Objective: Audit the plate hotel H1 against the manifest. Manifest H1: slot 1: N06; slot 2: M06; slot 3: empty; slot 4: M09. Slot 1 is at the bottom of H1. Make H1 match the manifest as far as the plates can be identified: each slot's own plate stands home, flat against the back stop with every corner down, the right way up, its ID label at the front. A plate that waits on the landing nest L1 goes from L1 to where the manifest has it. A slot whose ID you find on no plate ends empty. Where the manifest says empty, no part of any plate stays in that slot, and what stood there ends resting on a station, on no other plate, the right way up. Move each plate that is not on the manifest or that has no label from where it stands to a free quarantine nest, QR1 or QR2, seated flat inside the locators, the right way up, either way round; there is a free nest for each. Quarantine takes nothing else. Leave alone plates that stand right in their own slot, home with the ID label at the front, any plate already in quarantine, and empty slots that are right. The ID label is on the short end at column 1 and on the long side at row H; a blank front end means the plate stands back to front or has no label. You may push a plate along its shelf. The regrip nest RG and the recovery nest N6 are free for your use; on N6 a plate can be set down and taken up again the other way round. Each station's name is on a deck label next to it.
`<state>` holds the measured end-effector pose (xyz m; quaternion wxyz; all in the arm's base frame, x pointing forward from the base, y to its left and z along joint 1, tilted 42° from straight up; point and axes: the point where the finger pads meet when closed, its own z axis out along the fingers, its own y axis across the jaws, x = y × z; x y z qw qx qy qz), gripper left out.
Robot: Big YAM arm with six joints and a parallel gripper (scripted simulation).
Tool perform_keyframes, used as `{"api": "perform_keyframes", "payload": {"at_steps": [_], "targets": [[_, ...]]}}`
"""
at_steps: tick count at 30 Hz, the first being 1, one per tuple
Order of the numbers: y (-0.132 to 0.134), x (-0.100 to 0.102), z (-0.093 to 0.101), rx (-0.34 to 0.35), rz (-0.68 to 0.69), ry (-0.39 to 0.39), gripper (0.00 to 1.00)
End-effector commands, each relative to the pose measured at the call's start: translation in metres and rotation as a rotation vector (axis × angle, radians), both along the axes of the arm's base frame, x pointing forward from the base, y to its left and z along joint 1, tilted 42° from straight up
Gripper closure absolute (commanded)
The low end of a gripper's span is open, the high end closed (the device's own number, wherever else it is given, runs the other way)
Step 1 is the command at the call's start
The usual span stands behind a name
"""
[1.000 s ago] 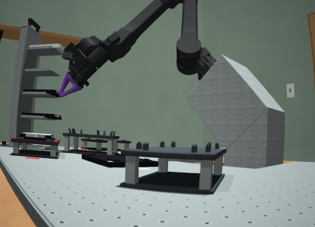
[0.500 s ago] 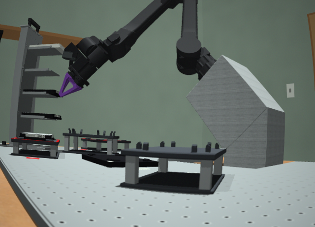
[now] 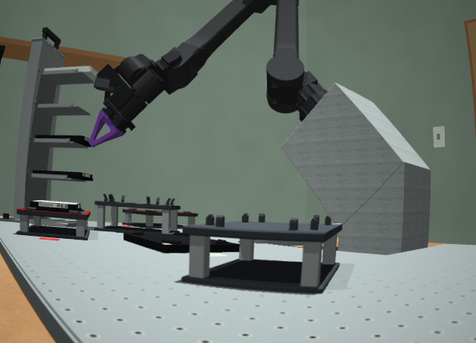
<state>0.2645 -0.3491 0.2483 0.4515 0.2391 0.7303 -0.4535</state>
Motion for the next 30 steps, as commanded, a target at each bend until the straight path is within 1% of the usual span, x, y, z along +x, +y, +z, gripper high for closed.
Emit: {"api": "perform_keyframes", "payload": {"at_steps": [1, 5, 6, 7, 8, 9, 13, 15, 16, 18, 20, 30], "targets": [[-0.007, 0.016, 0.026, -0.02, 0.015, -0.038, 1.0], [-0.007, 0.015, 0.026, -0.023, 0.014, -0.041, 1.0], [-0.006, 0.013, 0.028, -0.03, 0.013, -0.047, 1.0], [-0.003, 0.009, 0.036, -0.046, 0.012, -0.062, 1.0], [-0.001, 0.006, 0.036, -0.051, 0.011, -0.065, 1.0], [0.003, 0.001, 0.02, -0.033, 0.009, -0.048, 1.0], [0.006, -0.007, 0.015, -0.035, 0.0, -0.048, 1.0], [0.006, -0.007, 0.015, -0.035, 0.0, -0.048, 1.0], [0.005, -0.008, 0.005, -0.014, -0.001, -0.028, 1.0], [0.008, -0.011, 0.01, -0.028, -0.002, -0.041, 1.0], [0.011, -0.012, 0.01, -0.032, 0.003, -0.044, 1.0], [0.019, -0.024, 0.001, -0.034, -0.002, -0.041, 1.0]]}}
